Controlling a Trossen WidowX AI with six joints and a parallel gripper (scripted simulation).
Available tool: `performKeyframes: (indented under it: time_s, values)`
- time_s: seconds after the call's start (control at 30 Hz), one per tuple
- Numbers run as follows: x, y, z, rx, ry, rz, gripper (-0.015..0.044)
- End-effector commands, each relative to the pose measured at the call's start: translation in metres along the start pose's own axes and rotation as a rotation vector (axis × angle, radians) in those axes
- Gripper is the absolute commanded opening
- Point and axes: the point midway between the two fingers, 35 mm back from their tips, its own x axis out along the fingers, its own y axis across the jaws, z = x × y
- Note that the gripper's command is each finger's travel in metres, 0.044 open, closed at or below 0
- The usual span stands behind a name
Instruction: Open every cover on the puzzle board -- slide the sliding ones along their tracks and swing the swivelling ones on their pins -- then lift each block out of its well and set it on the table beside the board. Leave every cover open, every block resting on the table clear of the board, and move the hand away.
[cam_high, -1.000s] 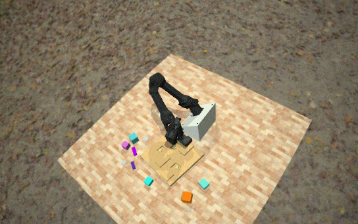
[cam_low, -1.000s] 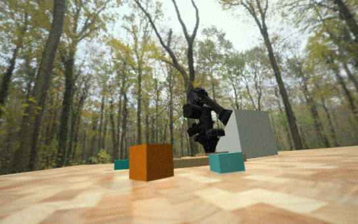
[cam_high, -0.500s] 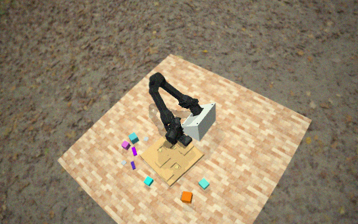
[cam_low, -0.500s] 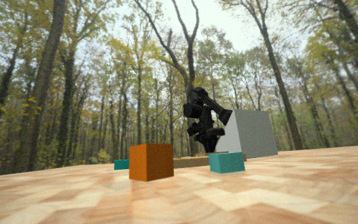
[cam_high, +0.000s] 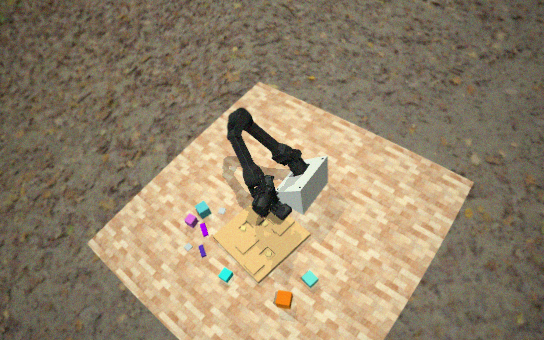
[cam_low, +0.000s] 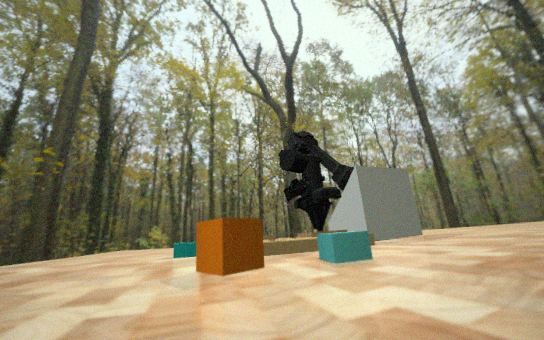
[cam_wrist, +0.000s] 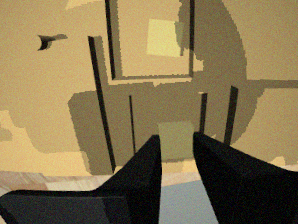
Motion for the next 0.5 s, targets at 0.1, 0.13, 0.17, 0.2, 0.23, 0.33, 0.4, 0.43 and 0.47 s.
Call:
performKeyframes:
  time_s: [0.1,0.13,0.17,0.2,0.23,0.33,0.4,0.43,0.47]
  values:
    - [-0.011,0.001,0.001,0.006,-0.004,0.005,0.008]
    - [-0.012,0.001,0.001,0.006,-0.004,0.005,0.008]
    - [-0.014,0.001,0.001,0.006,-0.004,0.005,0.008]
    - [-0.015,0.001,0.001,0.005,-0.004,0.005,0.008]
    - [-0.016,0.001,0.001,0.005,-0.004,0.005,0.008]
    - [-0.02,0.0,0.001,0.005,-0.004,0.004,0.008]
    - [-0.023,0.0,0.0,0.005,-0.004,0.004,0.008]
    - [-0.024,0.0,0.0,0.004,-0.004,0.003,0.008]
    - [-0.024,0.0,0.0,0.004,-0.004,0.003,0.008]
